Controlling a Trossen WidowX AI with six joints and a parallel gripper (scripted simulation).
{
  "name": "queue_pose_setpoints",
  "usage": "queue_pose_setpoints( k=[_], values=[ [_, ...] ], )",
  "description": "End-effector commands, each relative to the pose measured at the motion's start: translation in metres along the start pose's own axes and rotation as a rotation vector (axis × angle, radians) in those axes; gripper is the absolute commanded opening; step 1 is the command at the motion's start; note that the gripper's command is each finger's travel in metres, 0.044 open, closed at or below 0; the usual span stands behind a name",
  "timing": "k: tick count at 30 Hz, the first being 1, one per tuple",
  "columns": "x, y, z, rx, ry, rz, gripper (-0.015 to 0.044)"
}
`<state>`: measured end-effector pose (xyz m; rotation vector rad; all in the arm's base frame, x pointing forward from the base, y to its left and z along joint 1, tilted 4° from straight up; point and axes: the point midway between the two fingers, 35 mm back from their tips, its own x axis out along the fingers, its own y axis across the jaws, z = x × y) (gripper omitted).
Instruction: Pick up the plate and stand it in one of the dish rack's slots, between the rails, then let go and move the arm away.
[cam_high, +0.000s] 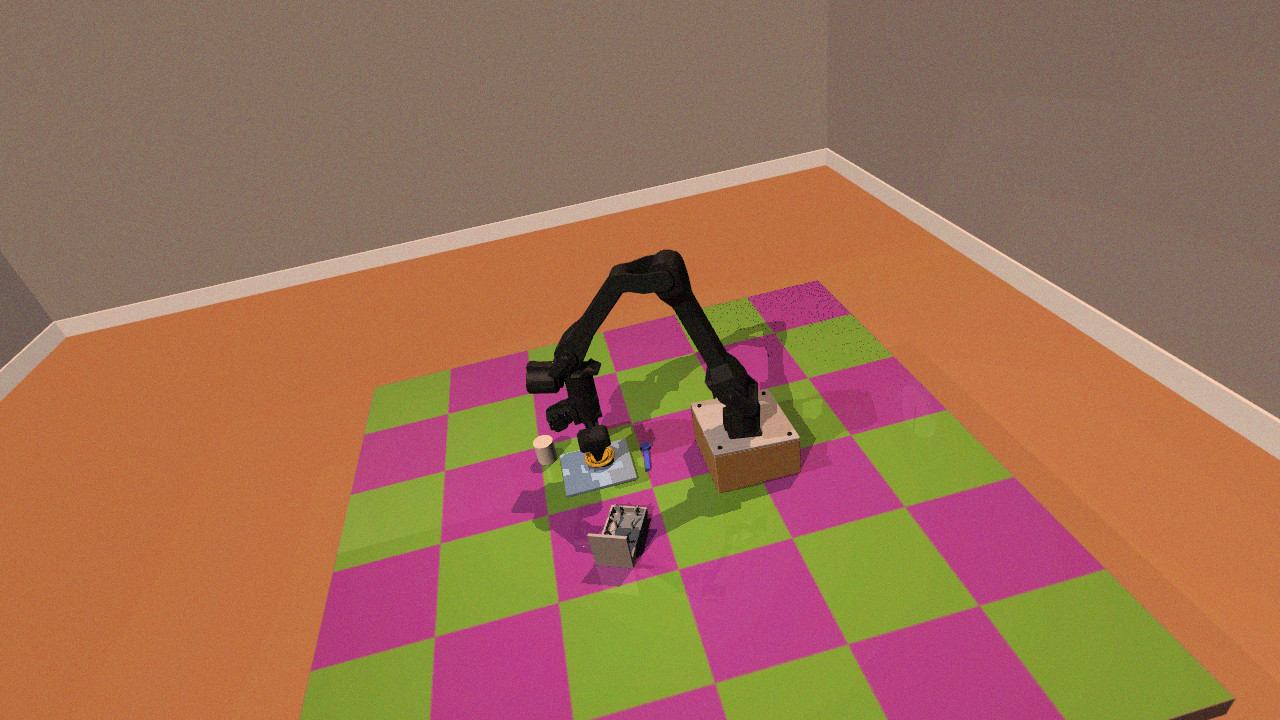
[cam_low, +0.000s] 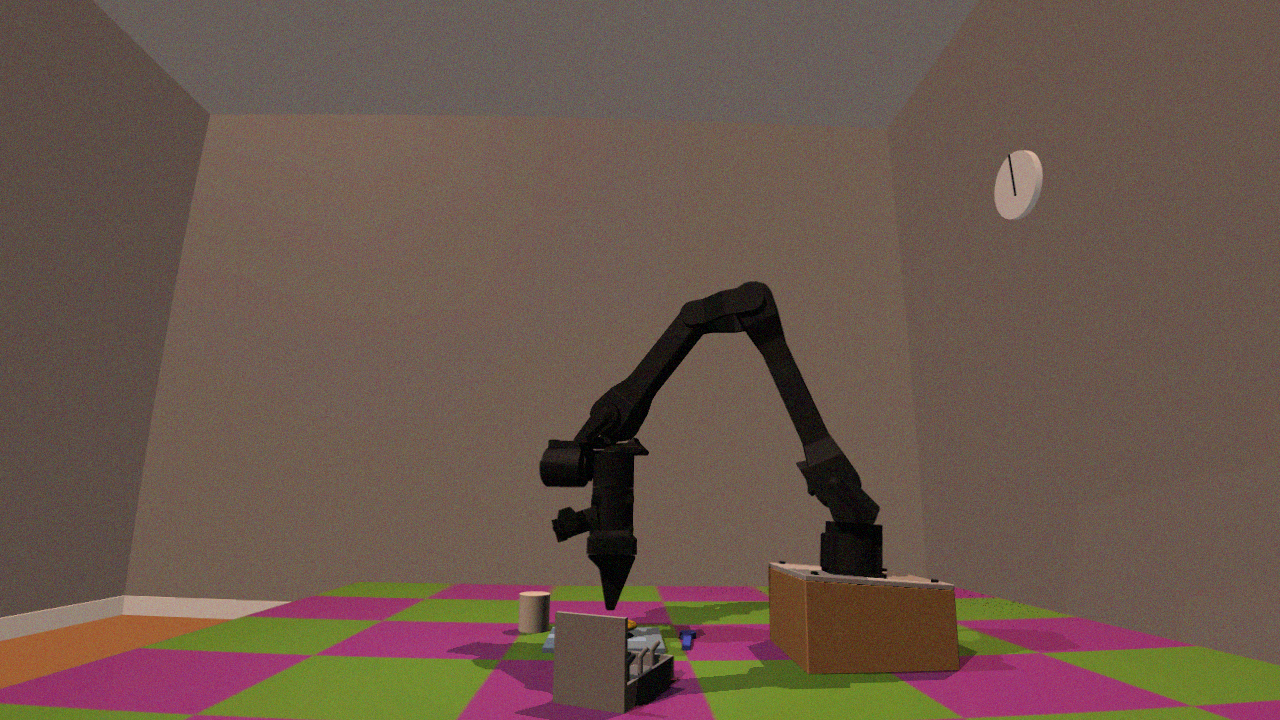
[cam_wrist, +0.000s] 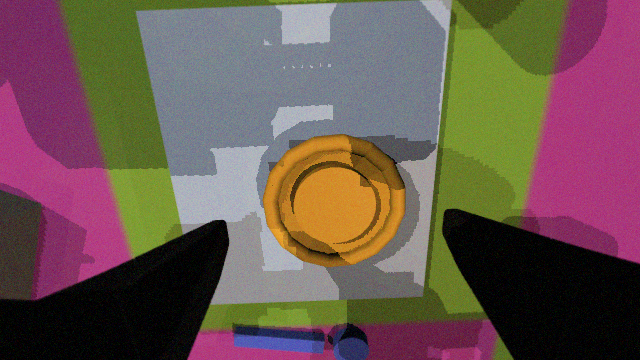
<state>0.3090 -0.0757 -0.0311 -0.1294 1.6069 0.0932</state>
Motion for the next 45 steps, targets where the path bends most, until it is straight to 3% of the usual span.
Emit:
queue_pose_setpoints(
  k=[1, 21, 23, 29, 40, 45],
  values=[
    [0.008, 0.0, -0.002, -0.004, 0.008, -0.002, 0.04],
    [0.037, -0.001, -0.004, -0.004, 0.009, -0.002, 0.04],
    [0.037, -0.001, -0.004, -0.004, 0.009, -0.002, 0.0363],
    [0.037, -0.001, -0.004, -0.004, 0.009, -0.002, 0.0363],
    [0.037, -0.001, -0.004, -0.004, 0.009, -0.002, 0.029],
    [0.022, -0.003, 0.001, -0.004, 0.008, -0.002, 0.0158]
  ],
)
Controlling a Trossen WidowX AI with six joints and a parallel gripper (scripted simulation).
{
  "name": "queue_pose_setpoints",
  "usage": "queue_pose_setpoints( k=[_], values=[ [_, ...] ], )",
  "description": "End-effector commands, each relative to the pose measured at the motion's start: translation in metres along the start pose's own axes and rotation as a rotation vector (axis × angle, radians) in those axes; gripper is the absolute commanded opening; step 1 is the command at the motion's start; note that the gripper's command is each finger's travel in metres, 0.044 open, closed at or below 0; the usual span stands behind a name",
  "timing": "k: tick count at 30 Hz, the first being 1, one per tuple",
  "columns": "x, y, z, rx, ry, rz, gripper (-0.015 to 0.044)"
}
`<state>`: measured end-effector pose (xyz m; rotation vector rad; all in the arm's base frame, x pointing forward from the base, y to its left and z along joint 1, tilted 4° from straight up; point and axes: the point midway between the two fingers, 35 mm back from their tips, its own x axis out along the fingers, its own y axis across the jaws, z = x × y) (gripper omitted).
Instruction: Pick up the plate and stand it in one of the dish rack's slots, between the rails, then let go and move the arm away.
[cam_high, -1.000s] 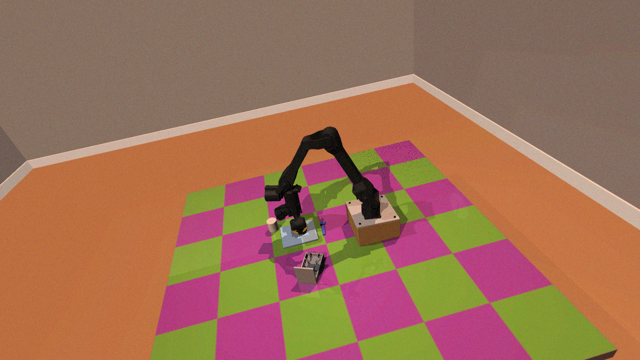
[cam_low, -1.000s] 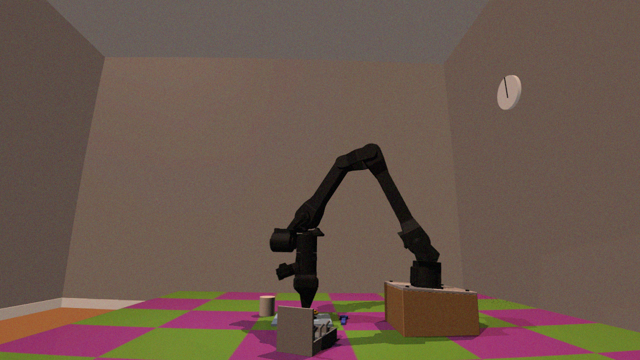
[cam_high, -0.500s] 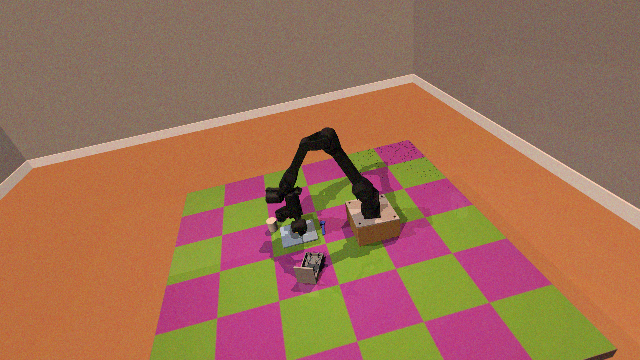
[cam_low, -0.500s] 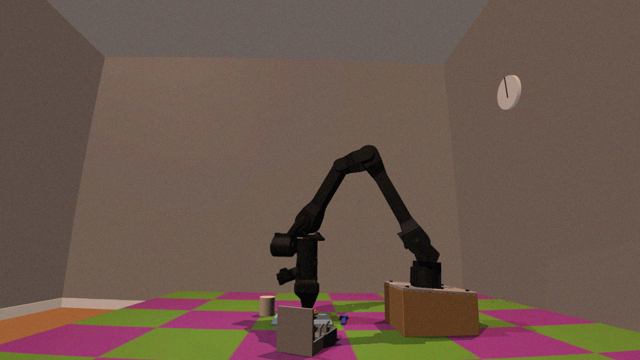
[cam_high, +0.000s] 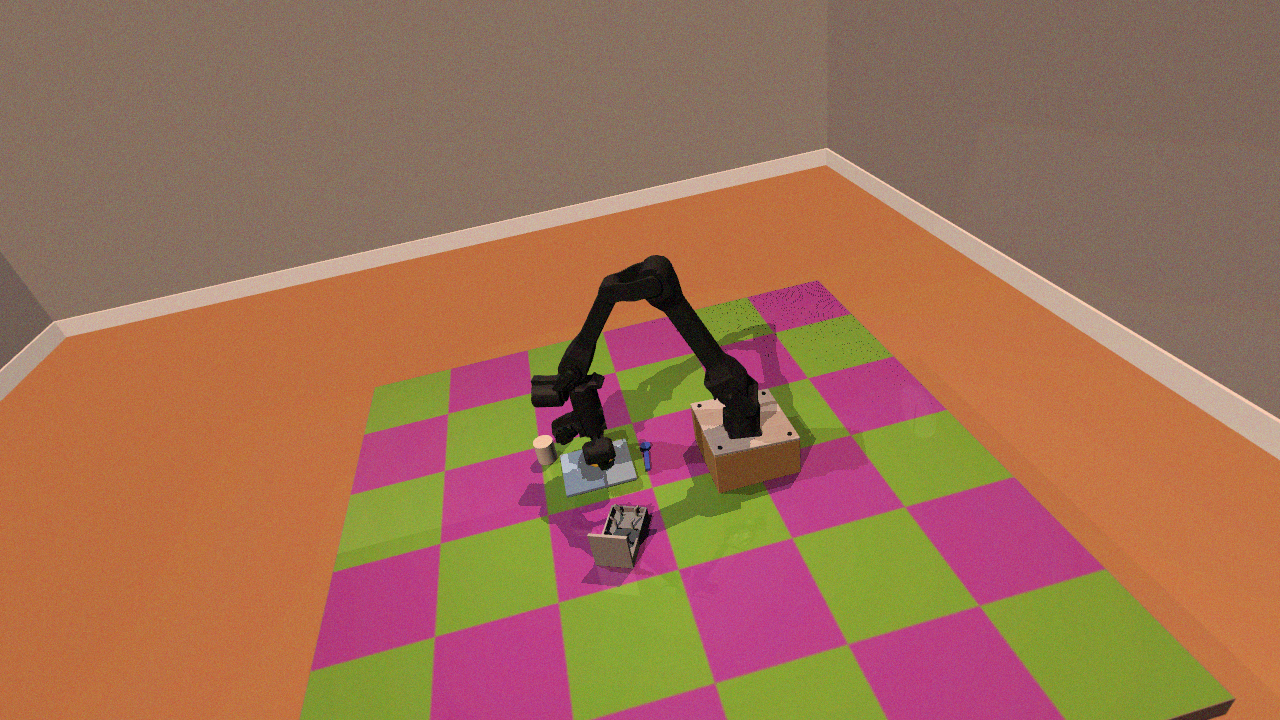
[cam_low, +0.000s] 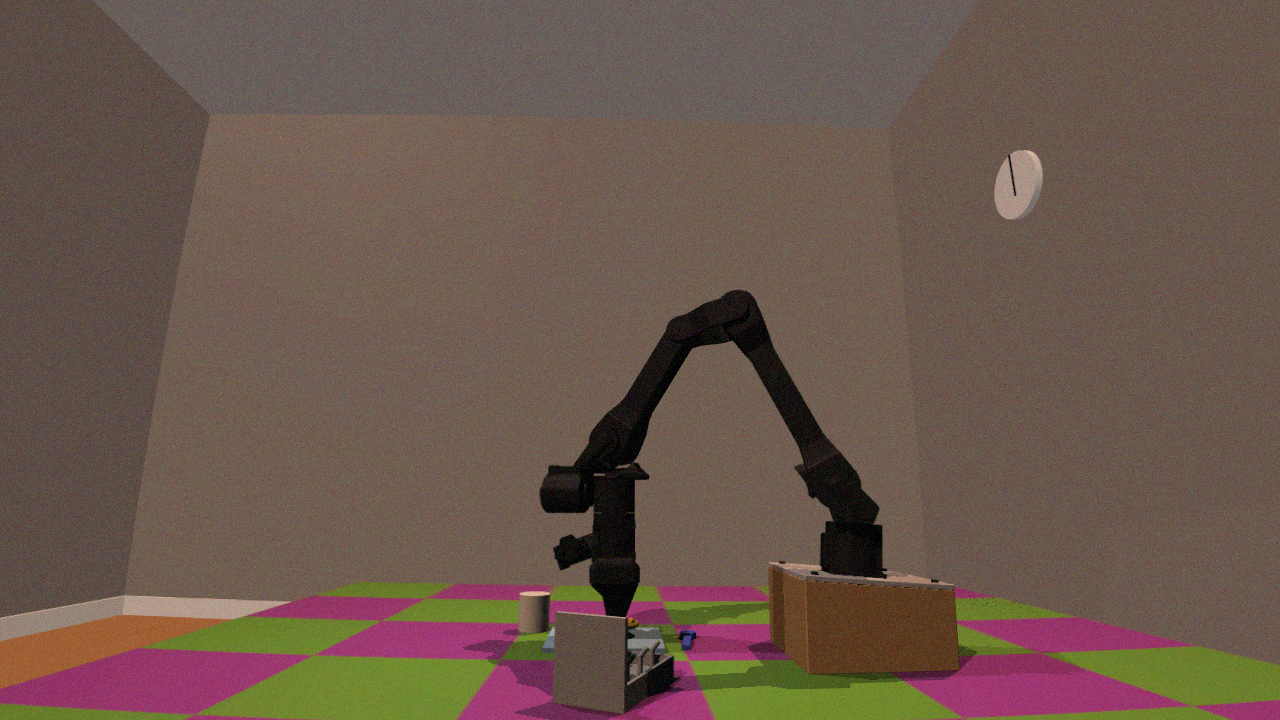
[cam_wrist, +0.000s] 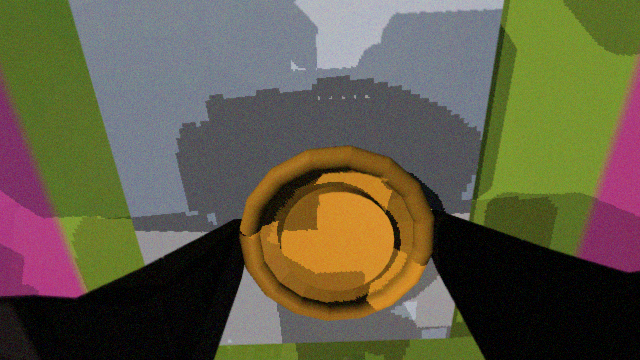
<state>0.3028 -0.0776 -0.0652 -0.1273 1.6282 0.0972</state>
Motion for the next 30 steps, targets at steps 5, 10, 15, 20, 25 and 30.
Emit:
queue_pose_setpoints(
  k=[5, 10, 15, 20, 25, 30],
  values=[
    [-0.044, -0.004, 0.011, -0.003, -0.013, -0.008, 0.0027],
    [-0.074, -0.005, 0.014, -0.003, -0.014, -0.008, 0.0],
    [-0.105, -0.005, 0.015, -0.003, -0.014, -0.008, 0.0],
    [-0.132, -0.005, 0.015, -0.003, -0.014, -0.008, 0.0],
    [-0.158, -0.004, 0.013, -0.003, -0.014, -0.008, 0.0],
    [-0.171, -0.004, 0.013, -0.003, -0.014, -0.008, 0.0]
  ],
)
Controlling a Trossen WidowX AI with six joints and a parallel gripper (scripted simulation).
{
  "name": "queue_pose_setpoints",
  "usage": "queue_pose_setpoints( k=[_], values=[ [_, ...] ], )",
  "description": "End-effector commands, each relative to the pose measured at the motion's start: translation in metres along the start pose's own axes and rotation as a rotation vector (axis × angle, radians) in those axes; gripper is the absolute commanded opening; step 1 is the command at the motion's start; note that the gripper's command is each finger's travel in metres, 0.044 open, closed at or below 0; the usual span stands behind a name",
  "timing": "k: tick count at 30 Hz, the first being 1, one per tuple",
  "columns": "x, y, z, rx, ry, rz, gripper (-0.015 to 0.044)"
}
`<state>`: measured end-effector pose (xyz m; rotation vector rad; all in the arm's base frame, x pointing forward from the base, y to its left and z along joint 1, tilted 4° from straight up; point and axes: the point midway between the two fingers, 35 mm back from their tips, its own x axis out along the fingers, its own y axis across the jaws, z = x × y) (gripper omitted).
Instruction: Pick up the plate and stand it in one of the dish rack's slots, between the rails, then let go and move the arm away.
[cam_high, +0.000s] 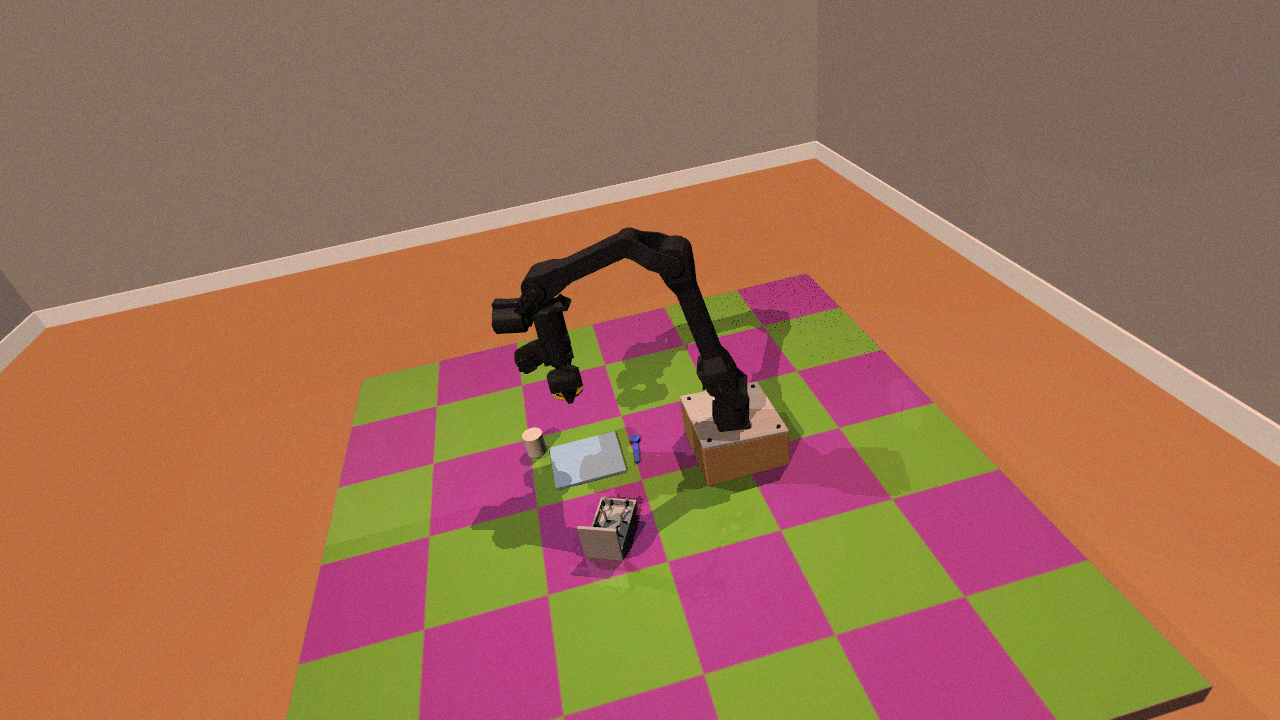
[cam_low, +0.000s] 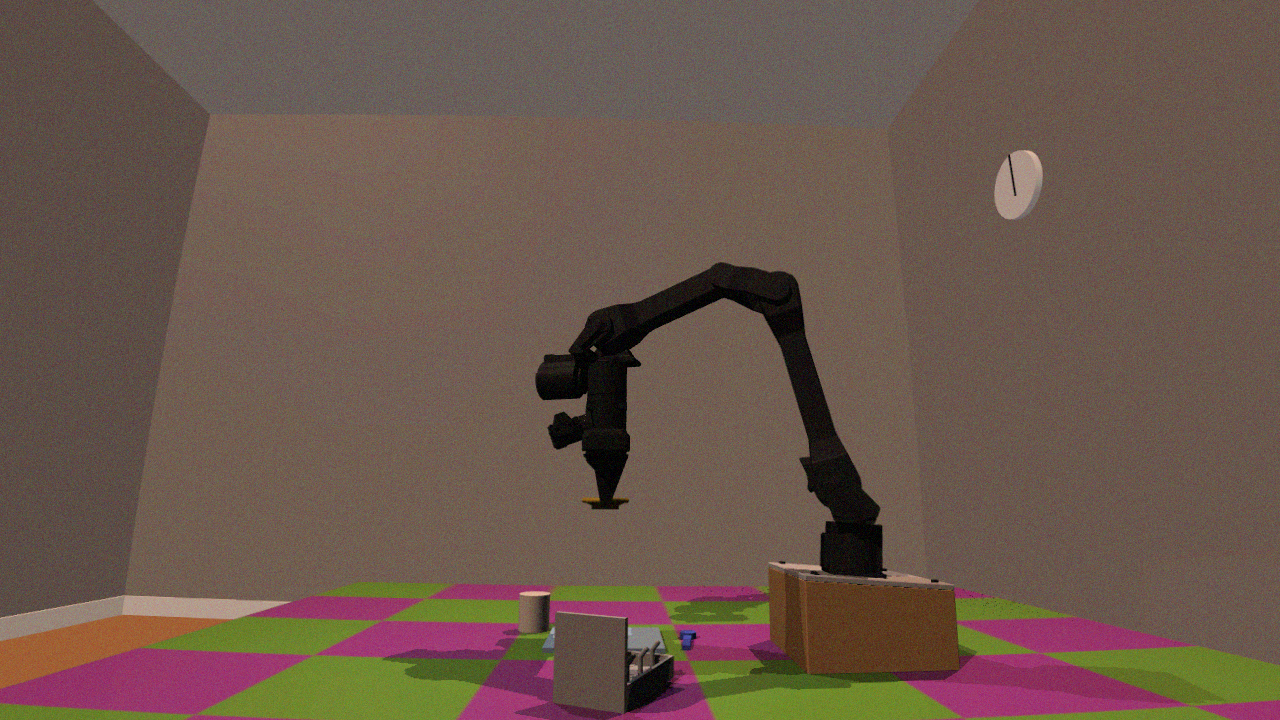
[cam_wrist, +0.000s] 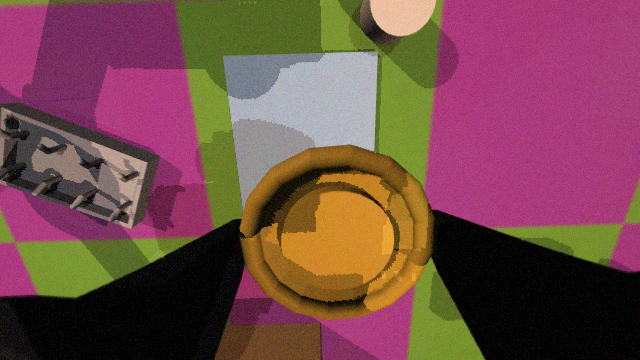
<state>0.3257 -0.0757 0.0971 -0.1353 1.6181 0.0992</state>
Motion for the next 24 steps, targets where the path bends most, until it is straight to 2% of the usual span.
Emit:
queue_pose_setpoints(
  k=[1, 14, 24],
  values=[
    [-0.007, 0.002, 0.0, 0.009, -0.004, -0.003, 0.0],
    [-0.007, 0.14, -0.044, 0.429, 0.0, 0.009, 0.0],
    [0.003, 0.149, -0.045, 0.399, 0.015, 0.056, 0.0]
  ],
)
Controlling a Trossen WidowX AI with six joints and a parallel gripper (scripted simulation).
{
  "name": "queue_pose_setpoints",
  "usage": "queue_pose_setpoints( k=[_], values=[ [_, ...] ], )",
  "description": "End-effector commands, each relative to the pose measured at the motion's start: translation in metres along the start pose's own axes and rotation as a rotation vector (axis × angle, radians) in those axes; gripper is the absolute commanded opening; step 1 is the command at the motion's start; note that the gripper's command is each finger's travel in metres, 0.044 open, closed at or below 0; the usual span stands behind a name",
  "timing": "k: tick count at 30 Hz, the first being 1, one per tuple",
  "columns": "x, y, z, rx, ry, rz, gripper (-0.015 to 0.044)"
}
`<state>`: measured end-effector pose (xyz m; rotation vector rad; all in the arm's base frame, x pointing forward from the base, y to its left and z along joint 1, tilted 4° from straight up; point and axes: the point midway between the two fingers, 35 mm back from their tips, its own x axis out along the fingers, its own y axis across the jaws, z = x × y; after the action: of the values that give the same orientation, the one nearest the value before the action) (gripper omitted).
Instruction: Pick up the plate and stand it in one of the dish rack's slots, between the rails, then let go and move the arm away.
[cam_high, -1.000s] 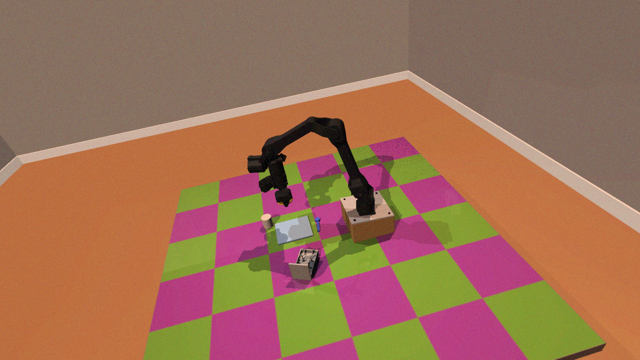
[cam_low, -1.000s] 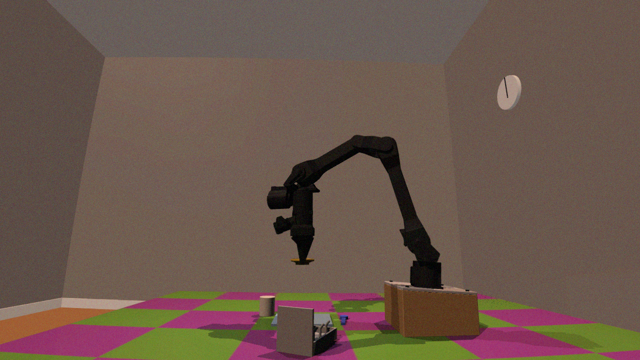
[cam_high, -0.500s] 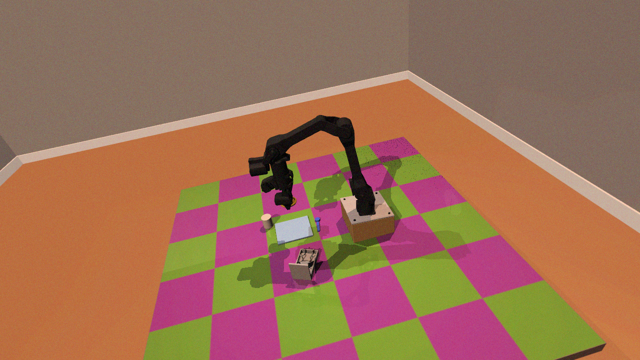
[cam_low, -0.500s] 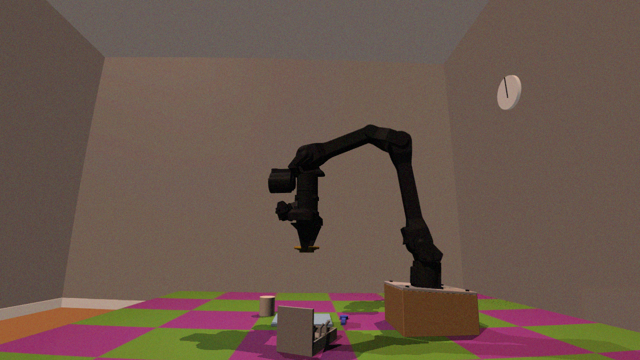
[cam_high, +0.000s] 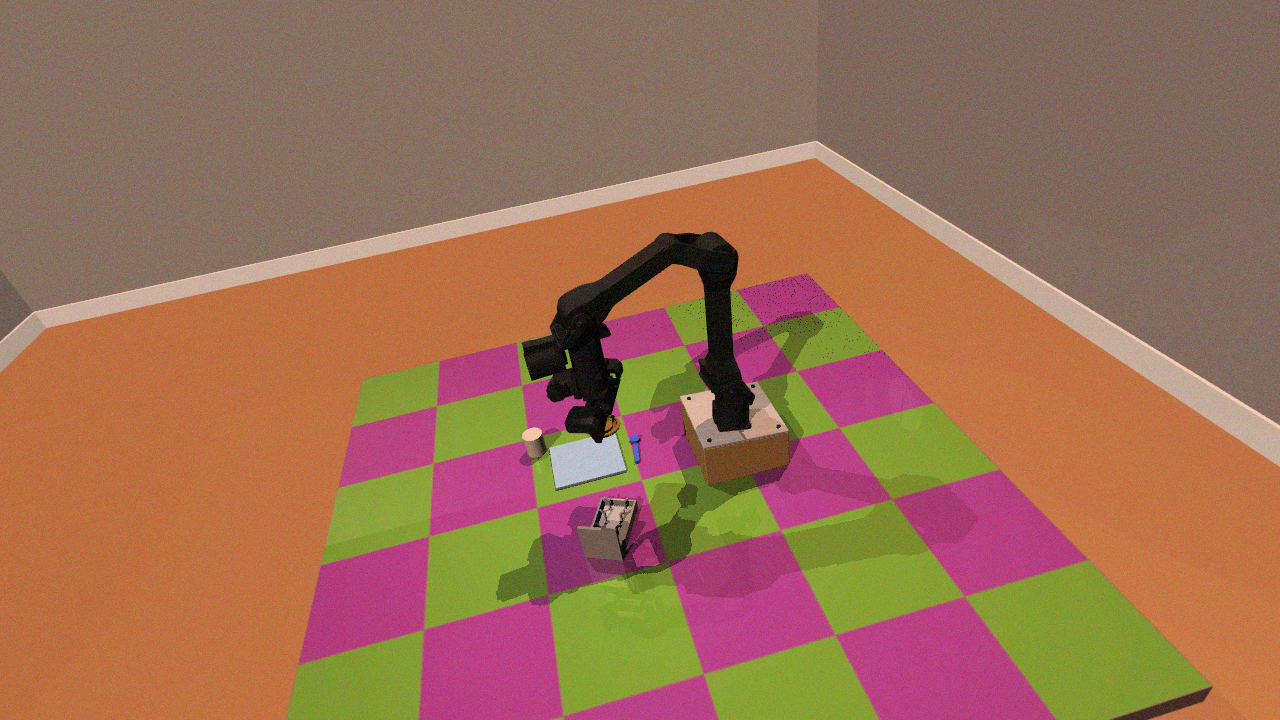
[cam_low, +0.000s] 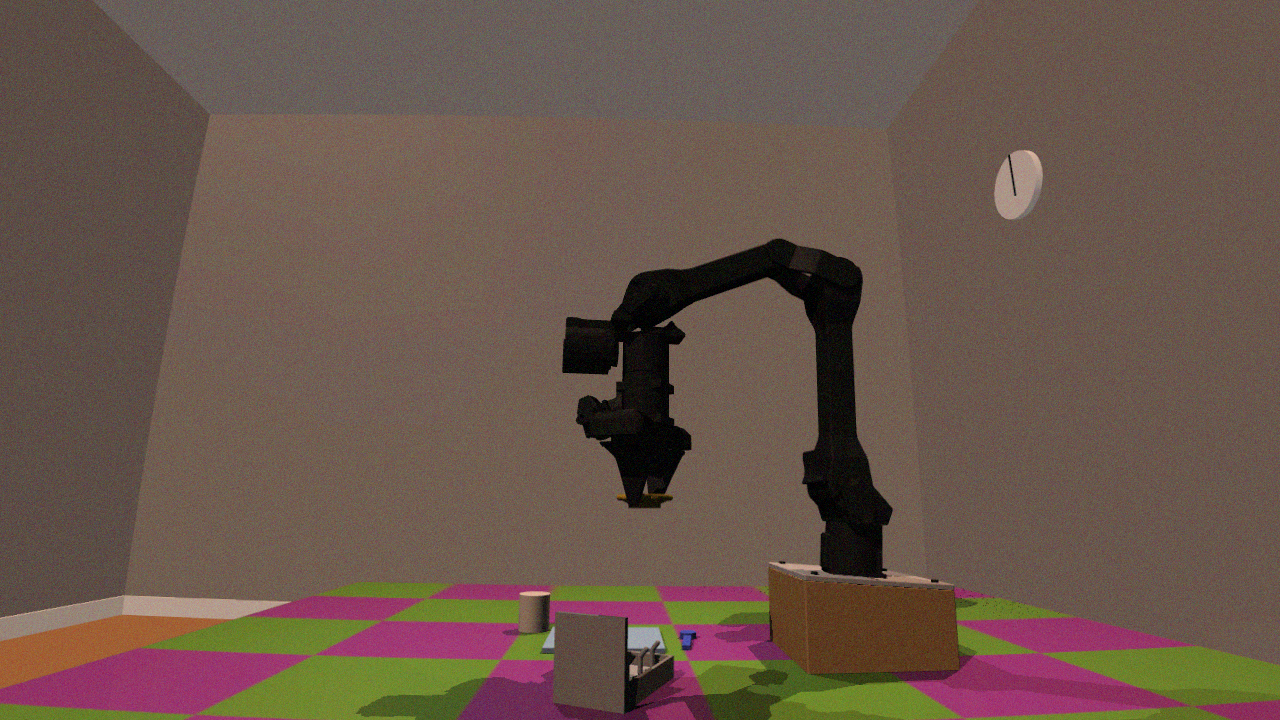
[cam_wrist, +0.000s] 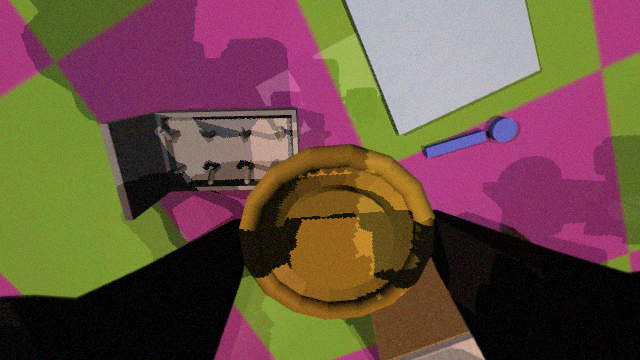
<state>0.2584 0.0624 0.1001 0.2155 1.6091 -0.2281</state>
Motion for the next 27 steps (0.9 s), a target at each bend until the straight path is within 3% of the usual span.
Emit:
queue_pose_setpoints(
  k=[1, 14, 27],
  values=[
    [0.01, 0.004, 0.001, -0.05, 0.027, 0.045, 0.0],
    [0.053, 0.018, 0.008, -0.323, 0.077, 0.299, 0.0],
    [0.086, 0.028, 0.011, -0.582, 0.009, 0.571, 0.0]
  ],
)
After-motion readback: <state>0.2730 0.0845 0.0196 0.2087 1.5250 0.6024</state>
